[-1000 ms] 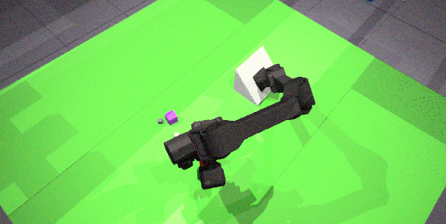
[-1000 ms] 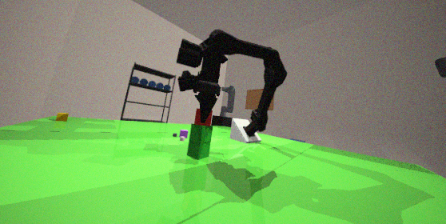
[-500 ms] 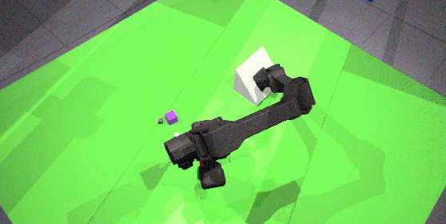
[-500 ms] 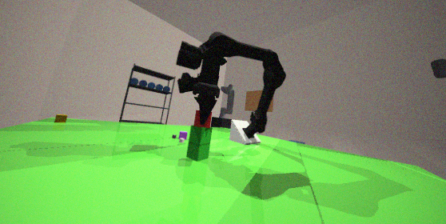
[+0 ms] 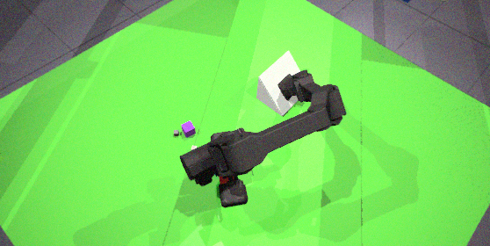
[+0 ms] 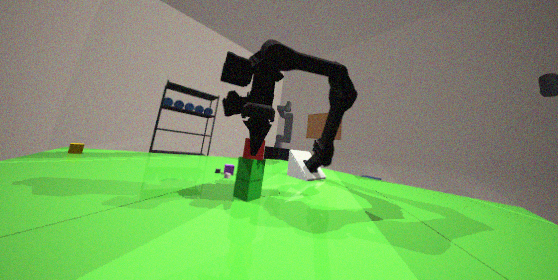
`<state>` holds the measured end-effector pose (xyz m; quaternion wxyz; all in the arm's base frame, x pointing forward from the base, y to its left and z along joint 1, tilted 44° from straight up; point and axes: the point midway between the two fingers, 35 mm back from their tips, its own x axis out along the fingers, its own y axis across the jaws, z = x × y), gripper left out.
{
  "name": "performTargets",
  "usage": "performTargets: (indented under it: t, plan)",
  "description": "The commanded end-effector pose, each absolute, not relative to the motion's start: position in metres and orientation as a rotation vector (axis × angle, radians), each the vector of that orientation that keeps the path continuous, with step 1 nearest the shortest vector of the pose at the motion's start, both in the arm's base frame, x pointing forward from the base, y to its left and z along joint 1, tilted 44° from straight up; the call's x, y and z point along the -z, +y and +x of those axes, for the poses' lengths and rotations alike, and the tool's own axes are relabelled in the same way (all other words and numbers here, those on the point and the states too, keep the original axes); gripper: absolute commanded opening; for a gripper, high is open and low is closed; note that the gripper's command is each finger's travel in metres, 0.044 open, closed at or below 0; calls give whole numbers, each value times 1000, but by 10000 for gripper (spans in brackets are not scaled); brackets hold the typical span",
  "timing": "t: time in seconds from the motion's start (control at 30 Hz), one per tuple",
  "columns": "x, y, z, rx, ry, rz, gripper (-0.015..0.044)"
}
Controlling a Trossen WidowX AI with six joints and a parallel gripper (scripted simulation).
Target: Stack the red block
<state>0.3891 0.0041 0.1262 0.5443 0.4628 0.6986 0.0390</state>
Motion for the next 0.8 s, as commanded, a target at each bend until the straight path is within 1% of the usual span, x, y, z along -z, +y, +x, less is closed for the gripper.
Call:
performTargets:
  t: [0.0, 0.1, 0.77]
  plan:
    - [-126, 4, 389, -92, 1658, 1098, 367]
    - [-126, 4, 389, -92, 1658, 1098, 440]
    - [-126, 4, 389, -92, 1658, 1098, 440]
